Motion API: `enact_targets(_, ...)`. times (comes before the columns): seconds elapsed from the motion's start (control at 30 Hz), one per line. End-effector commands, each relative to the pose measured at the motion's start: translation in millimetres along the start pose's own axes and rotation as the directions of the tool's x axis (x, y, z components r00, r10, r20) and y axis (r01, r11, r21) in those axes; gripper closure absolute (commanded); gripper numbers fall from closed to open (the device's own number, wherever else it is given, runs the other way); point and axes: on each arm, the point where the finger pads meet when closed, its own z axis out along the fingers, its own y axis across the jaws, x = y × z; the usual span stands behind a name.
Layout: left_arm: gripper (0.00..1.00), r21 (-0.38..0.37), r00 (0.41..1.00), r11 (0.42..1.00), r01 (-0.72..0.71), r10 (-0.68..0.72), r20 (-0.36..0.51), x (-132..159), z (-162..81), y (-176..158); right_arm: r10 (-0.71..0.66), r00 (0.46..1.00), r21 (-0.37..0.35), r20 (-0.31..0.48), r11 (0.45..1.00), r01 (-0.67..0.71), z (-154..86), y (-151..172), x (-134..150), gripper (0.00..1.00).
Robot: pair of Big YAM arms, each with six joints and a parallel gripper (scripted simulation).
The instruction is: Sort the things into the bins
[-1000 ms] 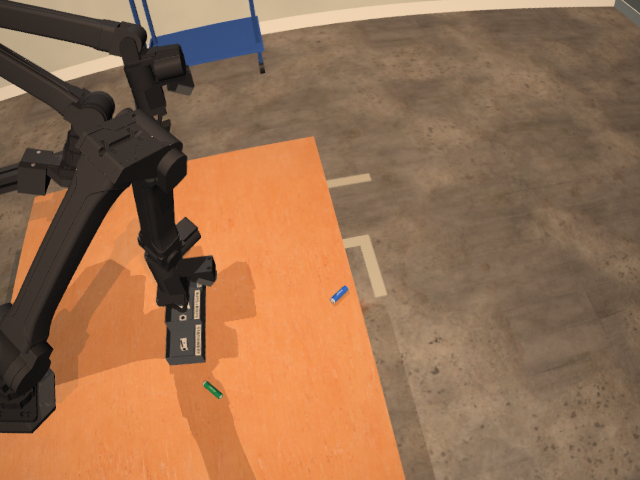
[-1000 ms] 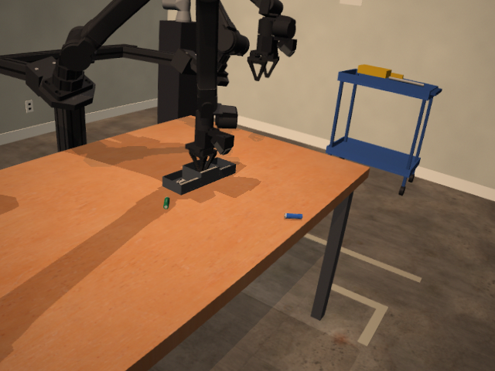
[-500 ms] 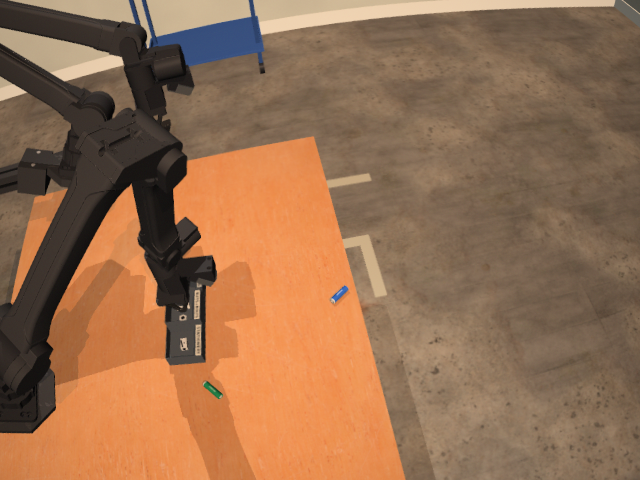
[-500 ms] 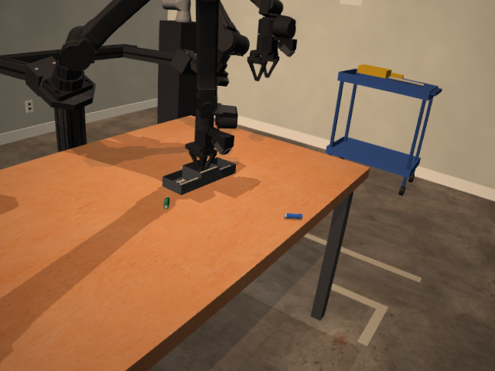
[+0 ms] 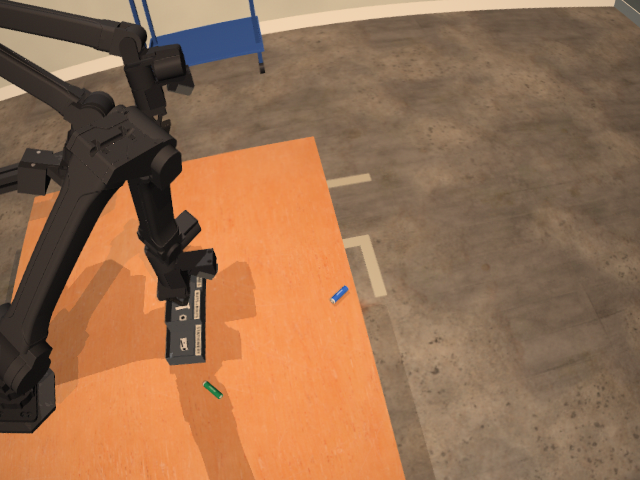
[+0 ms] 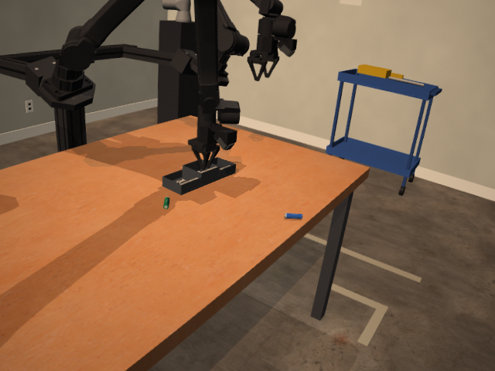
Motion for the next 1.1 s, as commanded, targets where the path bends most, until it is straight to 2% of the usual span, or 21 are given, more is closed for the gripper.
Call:
enact_targets(0.0,0.0,-0.004,1.0,1.0,-0.002,0.002,-0.014,6,3,2,-0.004,1.0,0.0,-0.003,1.0,0.004,-12,1,6,0.8)
enact_targets(0.33,0.0,-0.004,1.0,1.0,-0.002,0.002,-0.014,6,3,2,-0.004,1.0,0.001,-0.002,1.0,0.004,-26,1,6,0.8)
enact_targets(0.5,0.0,-0.004,1.0,1.0,-0.002,0.002,-0.014,6,3,2,0.017,1.0,0.026,-0.015,1.0,-0.017,-17,-13,3,0.8)
enact_targets(0.67,0.0,-0.004,1.0,1.0,-0.002,0.002,-0.014,6,3,2,0.003,1.0,0.016,-0.012,1.0,-0.002,-19,-8,8,0.8)
enact_targets(0.7,0.0,-0.004,1.0,1.0,-0.002,0.002,-0.014,6,3,2,-0.004,1.0,0.001,-0.002,1.0,0.004,-32,-1,6,0.8)
enact_targets(0.83,0.0,-0.004,1.0,1.0,-0.002,0.002,-0.014,6,3,2,-0.004,1.0,0.001,-0.001,1.0,0.004,-50,-1,6,0.8)
enact_targets(0.97,0.0,-0.004,1.0,1.0,-0.002,0.002,-0.014,6,3,2,0.004,1.0,0.0,0.0,1.0,-0.004,-50,0,2,0.8)
enact_targets(1.0,0.0,-0.004,1.0,1.0,-0.002,0.002,-0.014,6,3,2,0.012,1.0,0.035,-0.021,0.999,-0.012,-34,-13,6,0.8)
enact_targets(1.07,0.0,-0.004,1.0,1.0,-0.002,0.002,-0.014,6,3,2,0.01,1.0,0.038,-0.025,0.999,-0.009,-33,-16,9,0.8)
